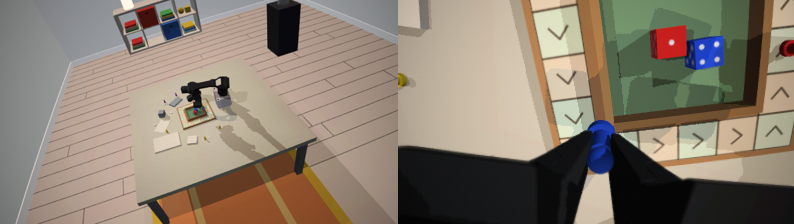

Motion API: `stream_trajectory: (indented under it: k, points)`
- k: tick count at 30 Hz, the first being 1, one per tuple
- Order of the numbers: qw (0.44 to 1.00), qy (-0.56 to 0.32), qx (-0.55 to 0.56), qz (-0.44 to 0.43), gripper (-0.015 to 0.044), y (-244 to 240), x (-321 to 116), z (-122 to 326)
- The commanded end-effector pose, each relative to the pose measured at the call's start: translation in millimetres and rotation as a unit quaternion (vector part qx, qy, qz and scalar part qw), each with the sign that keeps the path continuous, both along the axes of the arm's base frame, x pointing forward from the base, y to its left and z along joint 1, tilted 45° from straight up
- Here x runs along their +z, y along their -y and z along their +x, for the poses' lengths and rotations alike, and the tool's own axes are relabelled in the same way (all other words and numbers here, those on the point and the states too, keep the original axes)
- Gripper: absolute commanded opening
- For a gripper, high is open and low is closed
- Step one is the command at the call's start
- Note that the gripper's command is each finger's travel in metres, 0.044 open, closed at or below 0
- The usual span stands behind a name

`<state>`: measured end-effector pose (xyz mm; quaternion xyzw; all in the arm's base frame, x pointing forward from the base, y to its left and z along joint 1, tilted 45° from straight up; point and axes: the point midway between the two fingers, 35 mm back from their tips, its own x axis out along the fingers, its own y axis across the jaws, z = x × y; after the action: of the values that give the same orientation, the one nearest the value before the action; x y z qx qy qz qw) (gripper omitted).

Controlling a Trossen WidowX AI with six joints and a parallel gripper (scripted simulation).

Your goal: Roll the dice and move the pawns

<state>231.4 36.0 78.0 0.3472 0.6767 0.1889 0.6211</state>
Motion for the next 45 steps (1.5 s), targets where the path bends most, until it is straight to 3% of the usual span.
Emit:
stream_trajectory:
  k: [1,20,45]
  points:
    - [1.0,-0.002,0.0,-0.002,0.0,3.1,-16.6,-10.4]
    - [1.0,-0.004,0.001,-0.001,0.0,1.7,-78.6,-70.3]
    - [1.0,-0.004,0.001,0.0,0.0,-28.2,-108.7,-70.8]
